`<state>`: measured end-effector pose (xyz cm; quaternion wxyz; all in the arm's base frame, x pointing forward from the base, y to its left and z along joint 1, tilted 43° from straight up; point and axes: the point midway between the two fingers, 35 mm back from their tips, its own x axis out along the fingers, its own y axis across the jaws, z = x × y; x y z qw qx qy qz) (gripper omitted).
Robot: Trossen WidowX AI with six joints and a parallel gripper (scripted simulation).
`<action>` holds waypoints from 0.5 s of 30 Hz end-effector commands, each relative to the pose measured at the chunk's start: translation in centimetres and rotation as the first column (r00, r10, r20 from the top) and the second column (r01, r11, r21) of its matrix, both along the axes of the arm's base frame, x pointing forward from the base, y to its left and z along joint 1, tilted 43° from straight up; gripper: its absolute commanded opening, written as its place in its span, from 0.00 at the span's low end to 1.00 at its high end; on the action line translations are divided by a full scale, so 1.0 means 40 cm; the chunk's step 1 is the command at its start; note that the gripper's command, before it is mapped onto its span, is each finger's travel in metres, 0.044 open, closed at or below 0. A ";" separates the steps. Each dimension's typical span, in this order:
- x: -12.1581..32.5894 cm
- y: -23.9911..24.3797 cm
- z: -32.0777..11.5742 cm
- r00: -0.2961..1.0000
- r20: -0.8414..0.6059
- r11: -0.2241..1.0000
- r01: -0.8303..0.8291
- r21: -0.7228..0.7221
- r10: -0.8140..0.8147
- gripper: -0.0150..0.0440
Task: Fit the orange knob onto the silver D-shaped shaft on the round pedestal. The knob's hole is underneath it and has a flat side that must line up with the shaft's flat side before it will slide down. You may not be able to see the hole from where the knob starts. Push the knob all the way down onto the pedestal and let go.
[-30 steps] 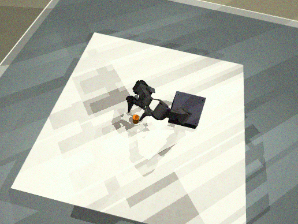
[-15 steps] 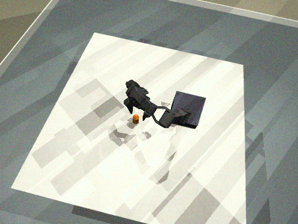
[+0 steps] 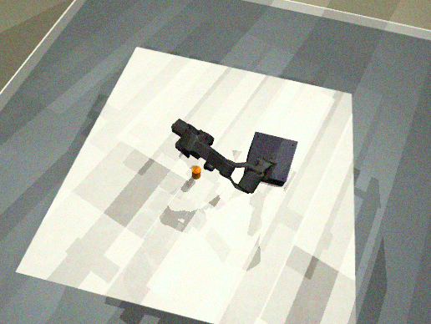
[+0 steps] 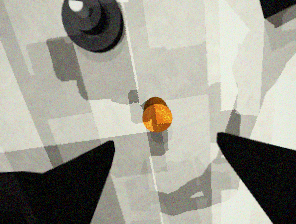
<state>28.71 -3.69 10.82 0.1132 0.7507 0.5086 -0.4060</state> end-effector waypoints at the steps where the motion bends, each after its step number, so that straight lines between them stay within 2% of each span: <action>1: 0.003 -0.003 0.002 0.998 0.044 0.999 -0.041 -0.023 0.042 1.00; 4: 0.003 -0.002 0.001 0.946 0.214 0.969 -0.228 -0.090 0.243 1.00; 8: 0.003 -0.001 0.000 0.769 0.404 0.869 -0.441 -0.226 0.495 1.00; 10: 0.003 0.000 0.000 0.728 0.430 0.845 -0.470 -0.254 0.534 1.00; 15: 0.003 0.000 0.000 0.728 0.430 0.845 -0.470 -0.254 0.534 1.00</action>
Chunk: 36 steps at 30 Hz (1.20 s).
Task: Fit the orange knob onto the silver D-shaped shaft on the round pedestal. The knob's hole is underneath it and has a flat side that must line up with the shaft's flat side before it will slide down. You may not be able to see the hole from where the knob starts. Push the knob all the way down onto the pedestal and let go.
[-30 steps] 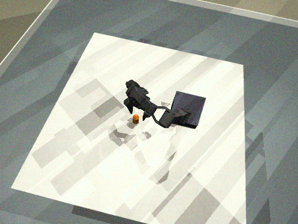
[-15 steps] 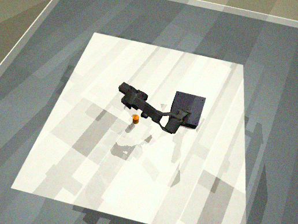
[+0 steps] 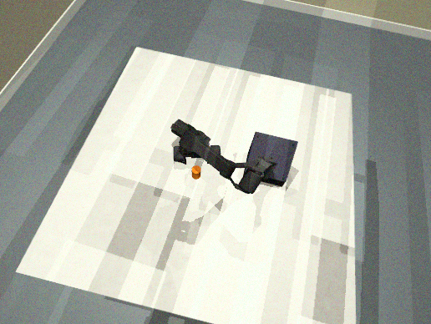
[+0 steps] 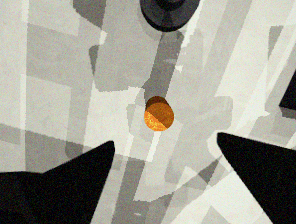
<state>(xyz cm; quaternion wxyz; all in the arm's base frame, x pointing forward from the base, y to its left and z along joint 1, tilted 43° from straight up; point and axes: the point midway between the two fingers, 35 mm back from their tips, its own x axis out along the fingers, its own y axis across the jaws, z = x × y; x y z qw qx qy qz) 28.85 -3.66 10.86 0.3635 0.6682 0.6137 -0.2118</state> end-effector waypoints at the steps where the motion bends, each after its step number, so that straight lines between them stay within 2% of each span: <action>1: 0.000 -0.001 -0.001 0.997 0.050 0.998 -0.054 -0.018 0.055 1.00; 7: 0.007 0.000 -0.008 0.997 0.050 0.998 -0.054 -0.019 0.055 1.00; 11: 0.019 0.052 -0.063 0.997 0.051 0.998 -0.054 -0.017 0.055 1.00; 36: 0.037 0.115 -0.134 0.997 0.051 0.998 -0.054 -0.018 0.055 1.00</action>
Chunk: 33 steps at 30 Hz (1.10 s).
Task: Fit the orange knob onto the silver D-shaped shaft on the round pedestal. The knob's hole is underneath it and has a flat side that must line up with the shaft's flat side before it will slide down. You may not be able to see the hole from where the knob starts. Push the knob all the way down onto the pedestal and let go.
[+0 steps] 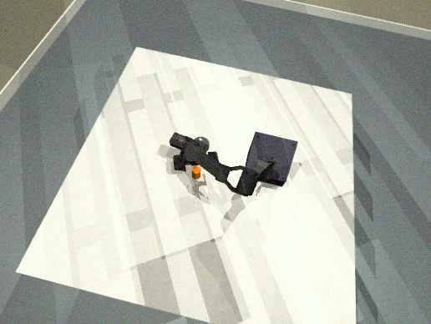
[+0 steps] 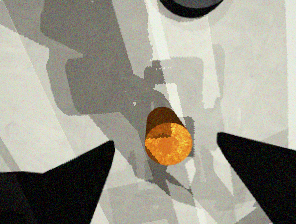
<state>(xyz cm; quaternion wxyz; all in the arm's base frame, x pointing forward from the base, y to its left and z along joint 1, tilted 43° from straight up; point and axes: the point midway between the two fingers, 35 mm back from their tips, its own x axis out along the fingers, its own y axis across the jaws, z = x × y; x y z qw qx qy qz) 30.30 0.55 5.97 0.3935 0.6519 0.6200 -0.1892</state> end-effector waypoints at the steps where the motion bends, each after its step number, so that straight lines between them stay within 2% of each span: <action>1: 0.001 0.012 -0.014 1.000 -0.004 1.000 0.003 0.005 -0.003 1.00; 29: 0.012 0.086 -0.088 1.000 -0.003 1.000 0.003 0.010 -0.002 1.00; 33: 0.012 0.086 -0.088 1.000 -0.003 1.000 0.003 0.010 -0.002 0.82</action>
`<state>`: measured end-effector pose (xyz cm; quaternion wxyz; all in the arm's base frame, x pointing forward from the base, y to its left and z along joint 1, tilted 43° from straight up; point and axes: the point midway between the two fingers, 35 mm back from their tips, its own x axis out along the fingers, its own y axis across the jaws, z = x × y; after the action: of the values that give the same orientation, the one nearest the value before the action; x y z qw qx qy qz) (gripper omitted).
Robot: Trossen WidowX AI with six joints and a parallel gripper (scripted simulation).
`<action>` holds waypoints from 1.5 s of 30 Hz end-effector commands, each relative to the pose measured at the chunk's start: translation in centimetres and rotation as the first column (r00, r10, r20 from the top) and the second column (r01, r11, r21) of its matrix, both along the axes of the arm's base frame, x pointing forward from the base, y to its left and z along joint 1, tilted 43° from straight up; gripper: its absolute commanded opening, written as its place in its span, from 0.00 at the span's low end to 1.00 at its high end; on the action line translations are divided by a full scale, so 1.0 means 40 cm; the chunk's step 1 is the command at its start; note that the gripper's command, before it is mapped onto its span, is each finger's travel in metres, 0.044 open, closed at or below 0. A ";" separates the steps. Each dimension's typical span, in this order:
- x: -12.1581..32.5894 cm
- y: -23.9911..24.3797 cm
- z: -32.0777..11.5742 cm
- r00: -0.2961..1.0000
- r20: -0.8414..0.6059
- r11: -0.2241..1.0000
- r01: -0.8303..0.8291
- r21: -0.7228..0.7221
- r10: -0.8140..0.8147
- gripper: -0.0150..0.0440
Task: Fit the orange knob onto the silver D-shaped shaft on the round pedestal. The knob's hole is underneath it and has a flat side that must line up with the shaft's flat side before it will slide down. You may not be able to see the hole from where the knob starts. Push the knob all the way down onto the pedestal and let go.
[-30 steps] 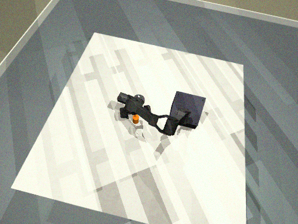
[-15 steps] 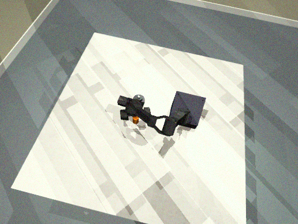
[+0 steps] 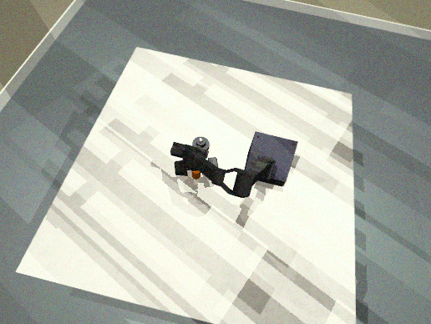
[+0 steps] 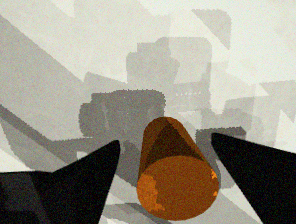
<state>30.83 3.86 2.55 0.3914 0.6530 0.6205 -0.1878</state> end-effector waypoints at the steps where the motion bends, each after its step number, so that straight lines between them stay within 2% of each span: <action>1: -0.001 0.003 -0.003 1.000 -0.002 1.000 0.002 0.005 -0.002 0.78; 6: -0.001 0.003 -0.003 1.000 -0.002 1.000 0.002 0.005 -0.002 0.56; 12: -0.001 0.003 -0.003 1.000 -0.002 1.000 0.002 0.005 -0.002 0.49; 17: 0.006 -0.017 0.020 1.000 -0.002 1.000 0.002 -0.001 -0.002 0.26; 40: -0.020 -0.195 0.279 1.000 -0.004 1.000 0.002 -0.002 -0.002 0.25; 45: -0.023 -0.199 0.288 1.000 -0.004 1.000 0.002 -0.001 -0.002 0.25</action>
<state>30.04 -3.73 13.43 0.3863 0.6539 0.6221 -0.1903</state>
